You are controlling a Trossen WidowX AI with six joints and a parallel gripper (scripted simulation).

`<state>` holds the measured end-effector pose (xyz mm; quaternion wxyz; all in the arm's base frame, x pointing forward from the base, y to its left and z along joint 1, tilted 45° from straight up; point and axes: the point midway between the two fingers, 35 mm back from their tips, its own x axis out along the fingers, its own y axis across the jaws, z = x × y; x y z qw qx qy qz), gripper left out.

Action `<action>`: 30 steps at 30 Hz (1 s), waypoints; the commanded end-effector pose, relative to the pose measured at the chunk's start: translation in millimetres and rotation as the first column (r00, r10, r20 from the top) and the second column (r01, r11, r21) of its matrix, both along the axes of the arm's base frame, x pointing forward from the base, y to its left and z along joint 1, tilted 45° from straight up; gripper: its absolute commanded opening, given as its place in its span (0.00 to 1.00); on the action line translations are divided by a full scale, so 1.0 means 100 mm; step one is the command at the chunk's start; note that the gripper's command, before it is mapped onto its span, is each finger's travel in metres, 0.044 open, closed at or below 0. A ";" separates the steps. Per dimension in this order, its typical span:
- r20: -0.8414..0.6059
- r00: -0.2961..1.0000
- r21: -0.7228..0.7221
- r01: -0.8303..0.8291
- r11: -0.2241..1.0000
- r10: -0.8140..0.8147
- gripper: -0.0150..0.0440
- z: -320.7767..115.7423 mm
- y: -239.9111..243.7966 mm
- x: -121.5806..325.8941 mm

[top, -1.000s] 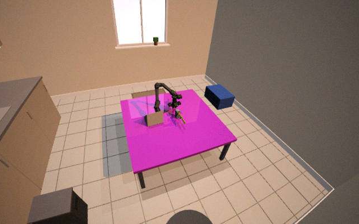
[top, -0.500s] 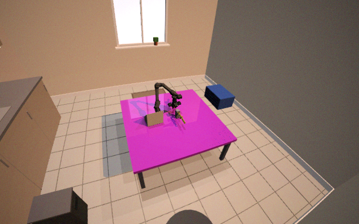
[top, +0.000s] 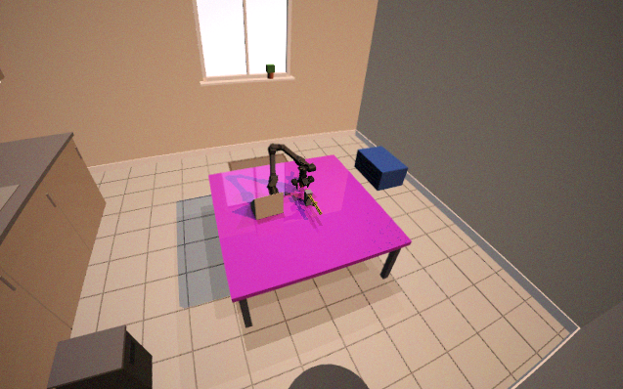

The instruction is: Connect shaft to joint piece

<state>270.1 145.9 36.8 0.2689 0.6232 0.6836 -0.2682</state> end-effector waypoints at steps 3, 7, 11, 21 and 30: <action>0.000 1.000 0.000 0.000 1.000 0.000 1.00 0.00 0.00 0.00; -0.013 1.000 0.052 0.004 0.999 -0.004 1.00 0.17 -0.19 0.02; -0.013 1.000 0.057 0.005 0.998 -0.004 1.00 0.18 -0.21 0.02; 0.180 0.970 0.045 -0.171 0.984 0.161 1.00 0.31 -0.36 0.09; 0.390 0.854 -0.010 -0.369 0.929 0.343 1.00 0.49 -0.56 0.15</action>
